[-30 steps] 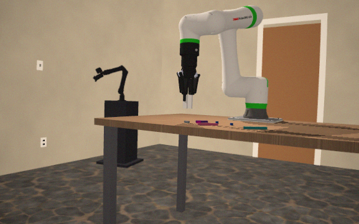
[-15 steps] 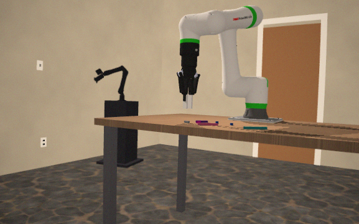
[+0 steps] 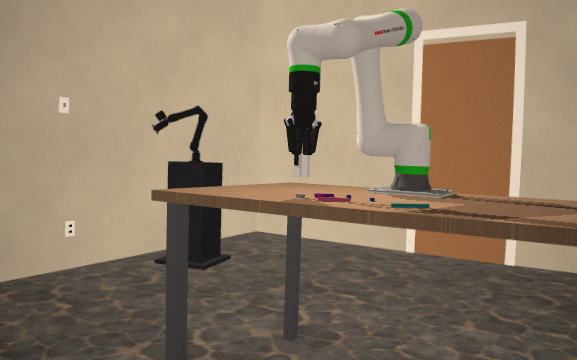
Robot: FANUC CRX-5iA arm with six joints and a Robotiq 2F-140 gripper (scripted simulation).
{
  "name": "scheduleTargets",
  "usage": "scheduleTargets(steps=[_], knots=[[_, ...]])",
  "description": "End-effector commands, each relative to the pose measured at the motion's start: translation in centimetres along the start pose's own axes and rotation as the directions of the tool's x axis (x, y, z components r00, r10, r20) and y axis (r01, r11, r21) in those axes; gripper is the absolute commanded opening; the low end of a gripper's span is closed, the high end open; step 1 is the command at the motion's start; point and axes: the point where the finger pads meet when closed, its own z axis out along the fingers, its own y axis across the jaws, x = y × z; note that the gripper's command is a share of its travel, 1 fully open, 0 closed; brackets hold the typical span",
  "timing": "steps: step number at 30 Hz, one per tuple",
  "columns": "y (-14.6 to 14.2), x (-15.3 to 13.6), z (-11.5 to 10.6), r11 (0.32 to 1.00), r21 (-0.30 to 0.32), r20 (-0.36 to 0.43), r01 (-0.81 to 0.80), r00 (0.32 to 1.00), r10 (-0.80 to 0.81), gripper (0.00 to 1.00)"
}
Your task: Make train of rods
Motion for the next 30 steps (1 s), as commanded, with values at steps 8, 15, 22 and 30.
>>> scheduleTargets(steps=[8,15,22,30], knots=[[0.1,0.0,1.1,1.000,-0.001,0.000,0.000,1.000,0.000,0.15],[0.1,0.0,2.2,1.000,-0.001,0.000,0.000,1.000,0.000,0.15],[0.1,0.0,2.9,1.000,-0.001,0.000,0.000,1.000,0.000,0.15],[0.1,0.1,3.8,1.000,-0.001,0.000,0.000,1.000,0.000,0.15]])
